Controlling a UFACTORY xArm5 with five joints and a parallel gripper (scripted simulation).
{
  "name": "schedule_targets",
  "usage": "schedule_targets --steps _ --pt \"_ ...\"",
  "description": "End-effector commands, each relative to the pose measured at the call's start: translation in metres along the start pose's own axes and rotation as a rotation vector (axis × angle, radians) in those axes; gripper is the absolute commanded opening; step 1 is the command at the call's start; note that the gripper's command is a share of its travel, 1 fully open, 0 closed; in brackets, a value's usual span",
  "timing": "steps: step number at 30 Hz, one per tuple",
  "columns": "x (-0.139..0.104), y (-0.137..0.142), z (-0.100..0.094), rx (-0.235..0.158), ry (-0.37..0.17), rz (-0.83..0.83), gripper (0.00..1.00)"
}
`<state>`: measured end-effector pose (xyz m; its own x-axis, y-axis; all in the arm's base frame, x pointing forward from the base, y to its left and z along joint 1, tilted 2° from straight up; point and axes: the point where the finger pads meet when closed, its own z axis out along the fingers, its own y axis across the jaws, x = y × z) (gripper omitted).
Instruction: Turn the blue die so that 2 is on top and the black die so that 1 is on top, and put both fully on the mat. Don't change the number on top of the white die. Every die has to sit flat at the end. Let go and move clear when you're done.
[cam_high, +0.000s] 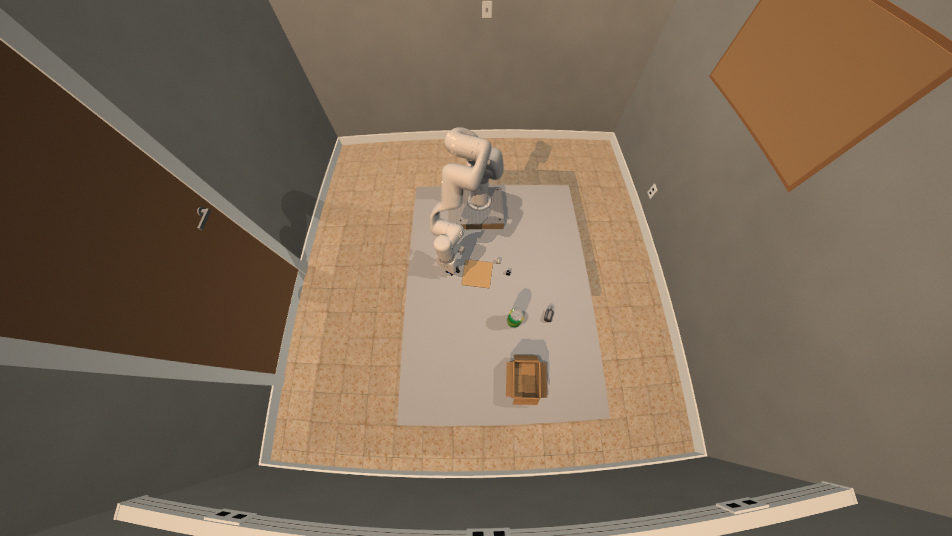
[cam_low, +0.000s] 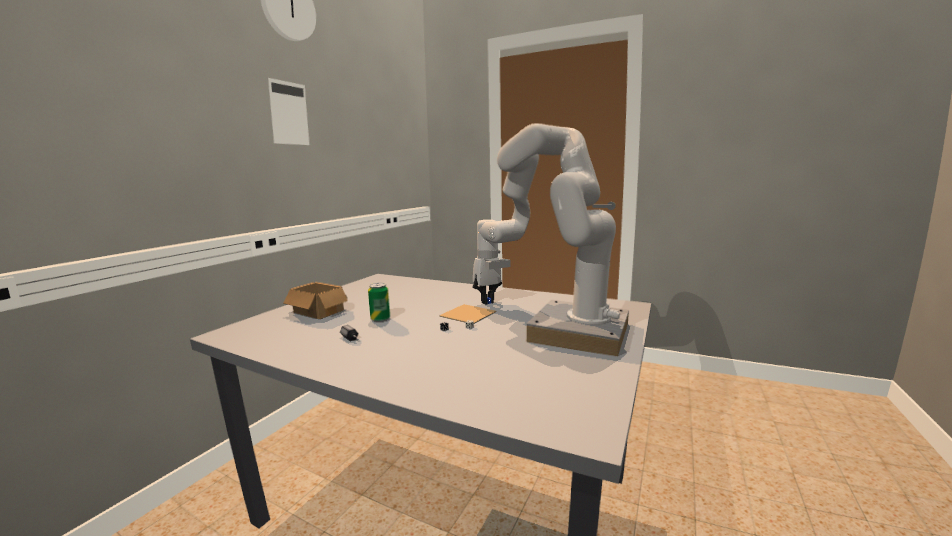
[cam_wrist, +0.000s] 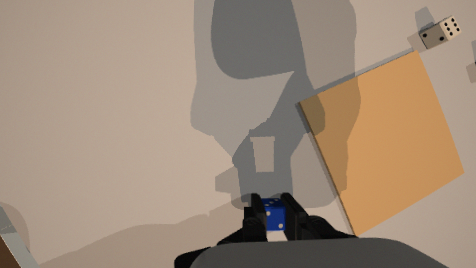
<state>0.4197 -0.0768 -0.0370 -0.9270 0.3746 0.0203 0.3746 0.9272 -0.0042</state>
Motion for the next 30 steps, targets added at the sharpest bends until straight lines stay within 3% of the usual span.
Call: schedule_targets --steps 1,22,30 --pt "-0.001 0.0 -0.001 -0.001 -0.003 0.0 0.15" --pt "-0.001 0.0 -0.002 -0.001 -0.003 0.0 0.15" --pt "-0.001 0.001 -0.021 -0.001 -0.003 0.0 0.15"
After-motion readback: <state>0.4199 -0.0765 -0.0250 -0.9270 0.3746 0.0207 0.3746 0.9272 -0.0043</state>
